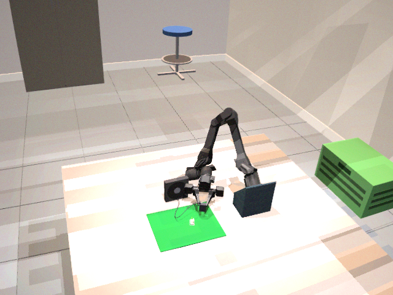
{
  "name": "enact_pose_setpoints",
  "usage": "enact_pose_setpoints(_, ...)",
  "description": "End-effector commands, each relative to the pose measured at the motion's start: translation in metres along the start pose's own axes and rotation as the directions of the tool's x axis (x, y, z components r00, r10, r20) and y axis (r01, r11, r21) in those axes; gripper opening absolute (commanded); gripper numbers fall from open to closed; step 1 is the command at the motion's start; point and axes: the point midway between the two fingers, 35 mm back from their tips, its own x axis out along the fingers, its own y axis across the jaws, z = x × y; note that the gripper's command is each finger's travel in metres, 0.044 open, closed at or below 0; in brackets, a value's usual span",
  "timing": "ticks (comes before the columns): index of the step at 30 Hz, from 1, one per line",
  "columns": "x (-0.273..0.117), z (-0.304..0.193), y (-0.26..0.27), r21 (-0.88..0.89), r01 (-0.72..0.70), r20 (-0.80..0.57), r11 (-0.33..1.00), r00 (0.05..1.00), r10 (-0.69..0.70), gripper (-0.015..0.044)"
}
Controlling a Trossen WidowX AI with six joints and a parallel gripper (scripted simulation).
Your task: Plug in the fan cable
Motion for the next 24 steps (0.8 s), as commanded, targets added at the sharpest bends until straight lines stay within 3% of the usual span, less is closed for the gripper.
enact_pose_setpoints(1,0.001,-0.004,-0.002,-0.005,0.006,0.003,1.000,1.000,-0.006,0.0000)
enact_pose_setpoints(24,0.009,-0.023,0.000,-0.005,0.005,0.002,1.000,1.000,-0.005,0.0000)
